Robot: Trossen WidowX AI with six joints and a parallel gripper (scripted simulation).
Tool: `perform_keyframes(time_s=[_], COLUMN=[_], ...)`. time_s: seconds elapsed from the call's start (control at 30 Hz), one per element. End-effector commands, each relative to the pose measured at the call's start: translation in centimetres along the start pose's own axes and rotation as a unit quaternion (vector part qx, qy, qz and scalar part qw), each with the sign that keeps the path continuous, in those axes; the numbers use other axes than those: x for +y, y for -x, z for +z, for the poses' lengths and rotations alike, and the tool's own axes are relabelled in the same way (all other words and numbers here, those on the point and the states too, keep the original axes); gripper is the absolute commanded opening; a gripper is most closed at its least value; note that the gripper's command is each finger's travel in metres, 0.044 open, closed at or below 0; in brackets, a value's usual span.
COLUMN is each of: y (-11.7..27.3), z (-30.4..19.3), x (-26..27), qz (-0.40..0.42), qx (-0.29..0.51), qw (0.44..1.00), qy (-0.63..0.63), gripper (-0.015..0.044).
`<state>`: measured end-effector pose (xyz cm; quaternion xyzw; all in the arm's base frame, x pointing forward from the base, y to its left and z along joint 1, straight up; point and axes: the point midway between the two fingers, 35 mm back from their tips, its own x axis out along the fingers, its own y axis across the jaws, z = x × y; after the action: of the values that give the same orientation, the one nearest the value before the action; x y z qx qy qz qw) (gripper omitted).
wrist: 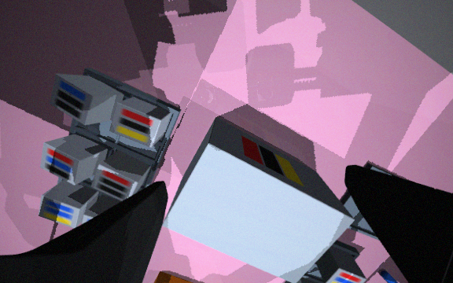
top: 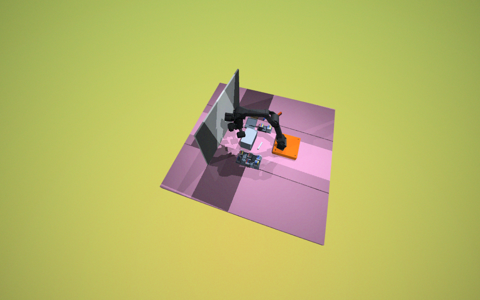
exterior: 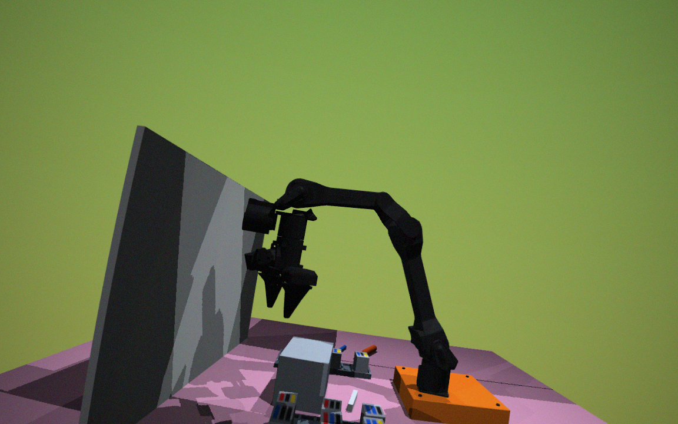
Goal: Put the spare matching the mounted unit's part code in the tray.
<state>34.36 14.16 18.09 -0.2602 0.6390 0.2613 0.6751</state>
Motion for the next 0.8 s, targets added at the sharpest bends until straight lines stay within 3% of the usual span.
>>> perform_keyframes(time_s=[0.0,0.17,0.43,0.6,0.77], y=[-1.9,-3.9,-4.0,-6.7,-8.0], z=[0.7,0.6,0.6,0.6,0.5], x=[4.9,10.4,10.6,10.9,11.0], qz=[0.006,0.011,0.011,0.011,0.011], qx=[0.004,0.003,0.003,0.003,0.003], qw=[0.971,0.867,0.862,0.862,0.862], qy=[0.240,0.498,0.507,0.507,0.507], gripper=[0.0440,0.0440,0.0440,0.0309,0.0300])
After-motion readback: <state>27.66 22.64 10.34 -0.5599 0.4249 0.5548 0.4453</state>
